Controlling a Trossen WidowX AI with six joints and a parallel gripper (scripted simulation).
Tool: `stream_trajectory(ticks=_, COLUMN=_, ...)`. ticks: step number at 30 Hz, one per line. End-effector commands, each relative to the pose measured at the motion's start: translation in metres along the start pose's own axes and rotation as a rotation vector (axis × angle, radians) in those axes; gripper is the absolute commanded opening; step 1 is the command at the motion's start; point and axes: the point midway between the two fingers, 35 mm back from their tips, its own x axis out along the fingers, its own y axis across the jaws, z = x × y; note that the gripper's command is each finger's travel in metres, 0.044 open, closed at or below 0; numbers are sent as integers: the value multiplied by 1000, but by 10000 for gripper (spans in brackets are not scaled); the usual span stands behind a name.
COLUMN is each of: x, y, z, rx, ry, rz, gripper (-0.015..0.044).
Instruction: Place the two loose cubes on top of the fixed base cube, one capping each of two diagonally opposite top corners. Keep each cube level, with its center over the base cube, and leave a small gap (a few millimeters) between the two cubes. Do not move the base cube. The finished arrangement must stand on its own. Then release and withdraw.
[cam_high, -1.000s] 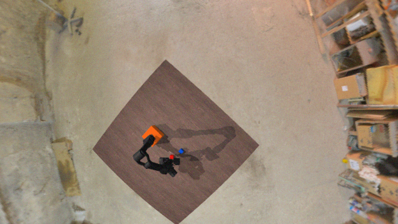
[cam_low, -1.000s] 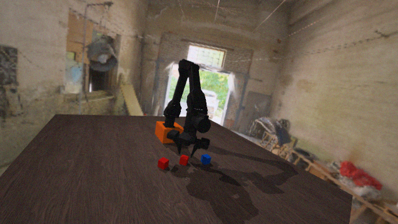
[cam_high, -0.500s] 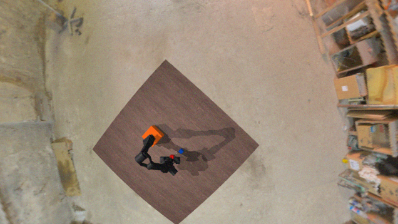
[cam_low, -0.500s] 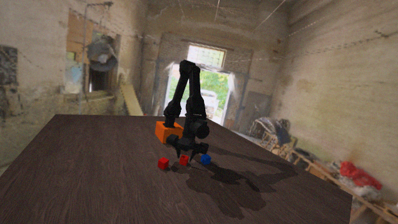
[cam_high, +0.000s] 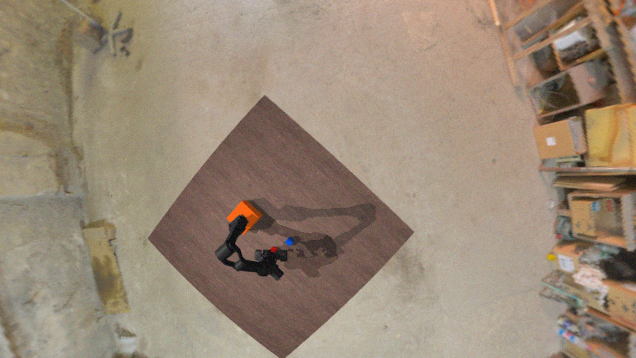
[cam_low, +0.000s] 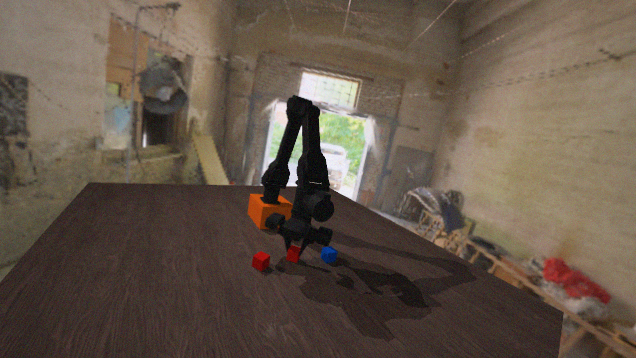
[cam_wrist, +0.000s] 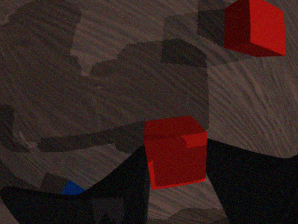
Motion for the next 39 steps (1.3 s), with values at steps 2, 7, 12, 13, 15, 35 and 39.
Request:
stream_trajectory(ticks=2, x=-16, y=4, z=4, rx=0, ry=-9, rz=12, gripper=105)
stream_trajectory(ticks=7, x=-31, y=5, z=5, rx=0, ry=-9, rz=12, gripper=105)
stream_trajectory(ticks=12, x=-46, y=6, z=6, rx=0, ry=-9, rz=12, gripper=105)
stream_trajectory(ticks=13, x=-49, y=6, z=6, rx=0, ry=-9, rz=12, gripper=105)
stream_trajectory(ticks=15, x=-55, y=5, z=6, rx=0, ry=-10, rz=12, gripper=105)
stream_trajectory(ticks=35, x=-103, y=5, z=0, rx=-2, ry=-10, rz=12, gripper=105)
stream_trajectory(ticks=39, x=-99, y=16, z=-3, rx=-9, ry=-10, rz=13, gripper=105)
